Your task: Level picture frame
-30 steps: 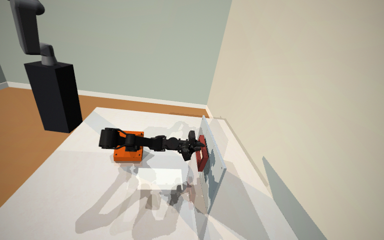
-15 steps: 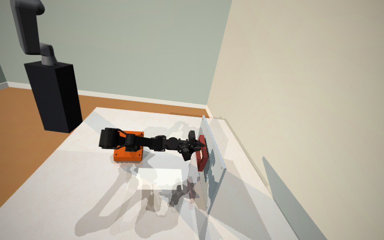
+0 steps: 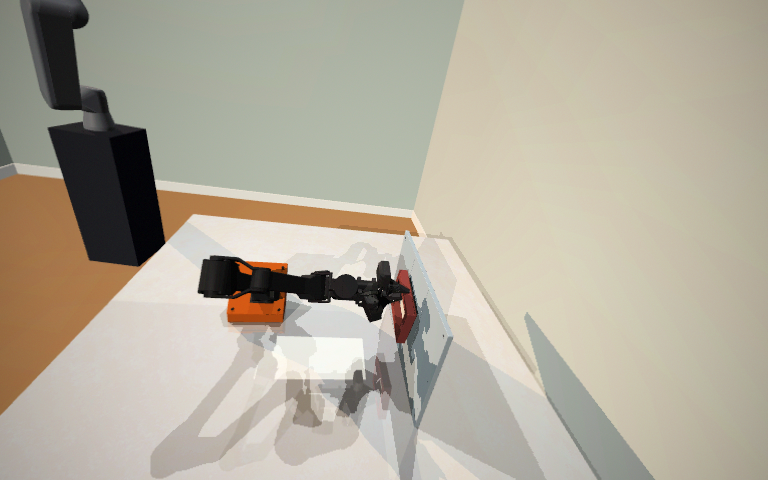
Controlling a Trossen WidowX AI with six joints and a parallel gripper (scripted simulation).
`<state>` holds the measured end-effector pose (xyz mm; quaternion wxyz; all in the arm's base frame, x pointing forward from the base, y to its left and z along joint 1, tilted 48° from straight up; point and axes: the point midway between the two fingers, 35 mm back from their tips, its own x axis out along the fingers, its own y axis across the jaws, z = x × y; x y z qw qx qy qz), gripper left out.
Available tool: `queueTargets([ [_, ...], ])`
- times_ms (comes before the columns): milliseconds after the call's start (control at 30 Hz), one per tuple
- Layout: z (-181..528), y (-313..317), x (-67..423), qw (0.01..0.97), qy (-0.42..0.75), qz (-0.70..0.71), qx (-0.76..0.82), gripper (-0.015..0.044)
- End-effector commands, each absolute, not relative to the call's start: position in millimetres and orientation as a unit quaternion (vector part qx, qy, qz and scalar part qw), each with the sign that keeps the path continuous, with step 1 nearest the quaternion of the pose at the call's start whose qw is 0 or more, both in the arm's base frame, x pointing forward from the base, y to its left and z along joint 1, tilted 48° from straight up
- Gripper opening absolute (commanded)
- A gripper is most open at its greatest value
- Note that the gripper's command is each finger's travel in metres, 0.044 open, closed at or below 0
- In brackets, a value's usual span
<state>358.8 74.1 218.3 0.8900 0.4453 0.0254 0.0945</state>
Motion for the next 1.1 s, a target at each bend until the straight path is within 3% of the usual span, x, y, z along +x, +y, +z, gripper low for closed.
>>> queueTargets([
  [0,219.3,76.2,358.3,0.891,0.024,0.099,0.443,0.0000],
  [1067,215.1,72.9,359.2,0.891,0.024,0.099,0.443,0.0000],
])
